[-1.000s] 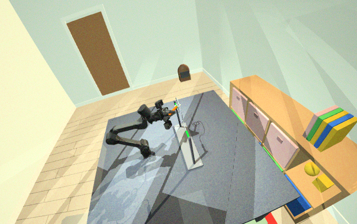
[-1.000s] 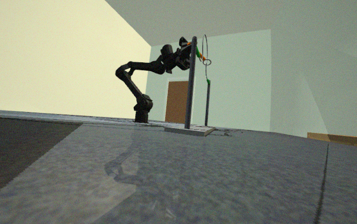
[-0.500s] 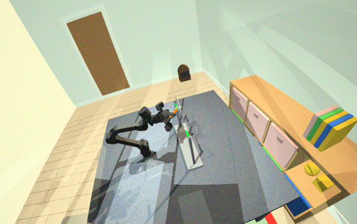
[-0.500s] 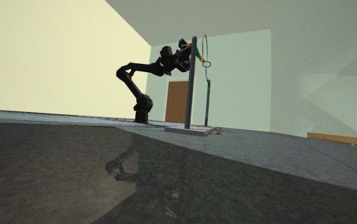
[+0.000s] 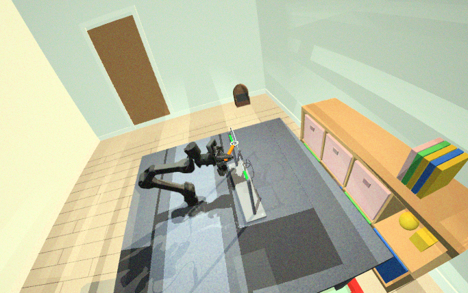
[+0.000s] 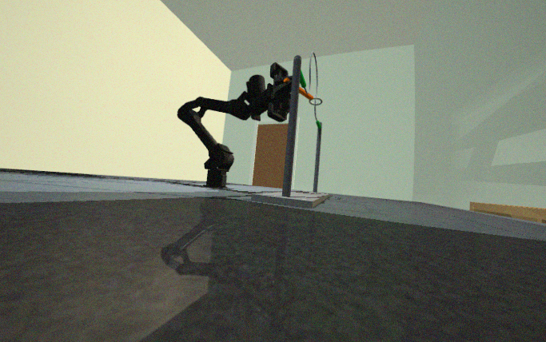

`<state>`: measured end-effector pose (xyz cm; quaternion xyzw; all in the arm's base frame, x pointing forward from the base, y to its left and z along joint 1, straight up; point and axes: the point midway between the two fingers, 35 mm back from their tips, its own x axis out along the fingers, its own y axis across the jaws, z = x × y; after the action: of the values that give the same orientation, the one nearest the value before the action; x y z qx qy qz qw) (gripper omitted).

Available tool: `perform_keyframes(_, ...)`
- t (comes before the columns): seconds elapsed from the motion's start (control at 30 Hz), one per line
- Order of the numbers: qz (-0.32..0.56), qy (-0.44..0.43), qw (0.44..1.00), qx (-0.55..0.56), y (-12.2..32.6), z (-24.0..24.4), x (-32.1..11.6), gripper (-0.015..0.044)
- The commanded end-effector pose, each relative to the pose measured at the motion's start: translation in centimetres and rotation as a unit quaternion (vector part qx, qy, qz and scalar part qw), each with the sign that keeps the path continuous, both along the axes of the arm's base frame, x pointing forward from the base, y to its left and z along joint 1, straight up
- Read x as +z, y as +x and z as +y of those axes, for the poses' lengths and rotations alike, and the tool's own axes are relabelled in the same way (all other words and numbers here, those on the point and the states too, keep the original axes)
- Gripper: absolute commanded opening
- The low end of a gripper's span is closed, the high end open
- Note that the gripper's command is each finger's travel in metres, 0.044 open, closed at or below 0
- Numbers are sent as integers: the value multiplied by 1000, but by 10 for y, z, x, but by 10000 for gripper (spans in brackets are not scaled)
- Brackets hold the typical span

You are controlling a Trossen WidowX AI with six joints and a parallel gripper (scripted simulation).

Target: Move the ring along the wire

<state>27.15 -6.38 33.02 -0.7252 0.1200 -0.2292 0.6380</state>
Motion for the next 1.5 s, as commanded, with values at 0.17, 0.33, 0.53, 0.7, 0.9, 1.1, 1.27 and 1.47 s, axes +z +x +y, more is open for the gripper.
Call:
perform_keyframes(0.17,-3,100,995,0,-2,0,-27,-150)
perform_keyframes(0.33,-2,161,987,0,-1,3,-45,-150)
perform_keyframes(0.53,-1,235,972,1,-1,9,-65,-150)
perform_keyframes(0.7,0,295,955,1,-1,17,-82,-150)
perform_keyframes(0.9,1,367,930,1,-1,29,-100,-150)
perform_keyframes(1.1,-3,433,901,15,2,41,-116,-150)
perform_keyframes(1.27,-13,483,875,41,8,52,-130,-150)
perform_keyframes(1.47,-16,546,836,42,9,70,-142,-150)
